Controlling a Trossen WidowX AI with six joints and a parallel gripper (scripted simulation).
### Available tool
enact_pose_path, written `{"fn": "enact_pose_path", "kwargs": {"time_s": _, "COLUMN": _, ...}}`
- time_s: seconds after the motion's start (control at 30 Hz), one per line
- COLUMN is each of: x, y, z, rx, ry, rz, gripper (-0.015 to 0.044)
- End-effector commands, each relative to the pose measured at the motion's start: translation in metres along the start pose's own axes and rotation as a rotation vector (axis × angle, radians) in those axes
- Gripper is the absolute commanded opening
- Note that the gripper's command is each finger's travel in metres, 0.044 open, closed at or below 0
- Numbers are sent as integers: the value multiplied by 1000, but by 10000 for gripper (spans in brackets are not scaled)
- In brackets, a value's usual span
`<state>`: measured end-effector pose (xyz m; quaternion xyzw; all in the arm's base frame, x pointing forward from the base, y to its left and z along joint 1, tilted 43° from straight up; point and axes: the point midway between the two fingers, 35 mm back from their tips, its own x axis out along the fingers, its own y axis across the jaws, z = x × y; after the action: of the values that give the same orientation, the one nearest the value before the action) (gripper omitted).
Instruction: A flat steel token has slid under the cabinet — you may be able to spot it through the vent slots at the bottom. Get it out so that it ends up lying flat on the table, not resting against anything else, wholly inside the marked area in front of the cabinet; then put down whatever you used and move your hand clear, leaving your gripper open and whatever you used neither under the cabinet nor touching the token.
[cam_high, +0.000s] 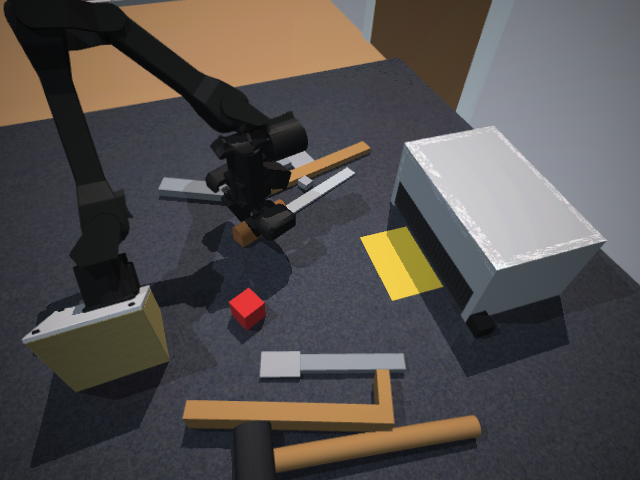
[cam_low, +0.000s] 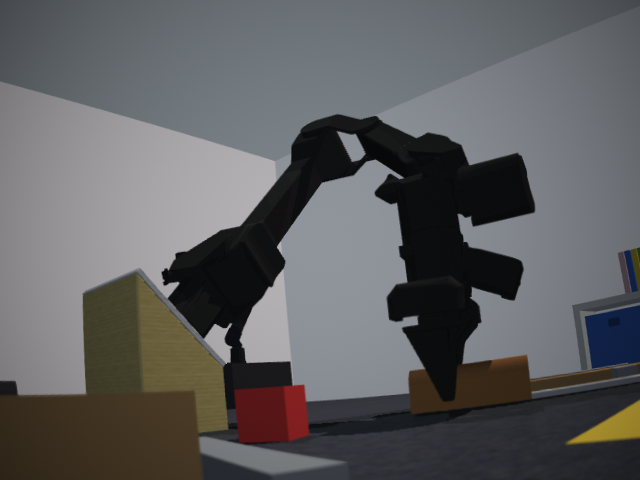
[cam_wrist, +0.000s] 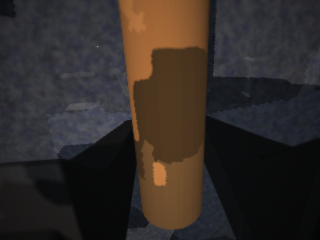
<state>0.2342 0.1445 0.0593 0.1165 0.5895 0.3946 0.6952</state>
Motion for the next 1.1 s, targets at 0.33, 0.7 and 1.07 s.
{"fn": "enact_pose_path", "kwargs": {"time_s": 0.33, "x": -1, "y": 0, "z": 1, "rx": 115, "ry": -3, "rz": 0, "gripper": 0}}
{"fn": "enact_pose_path", "kwargs": {"time_s": 0.7, "x": -1, "y": 0, "z": 1, "rx": 202, "ry": -3, "rz": 1, "gripper": 0}}
{"fn": "enact_pose_path", "kwargs": {"time_s": 1.07, "x": -1, "y": 0, "z": 1, "rx": 289, "ry": -3, "rz": 1, "gripper": 0}}
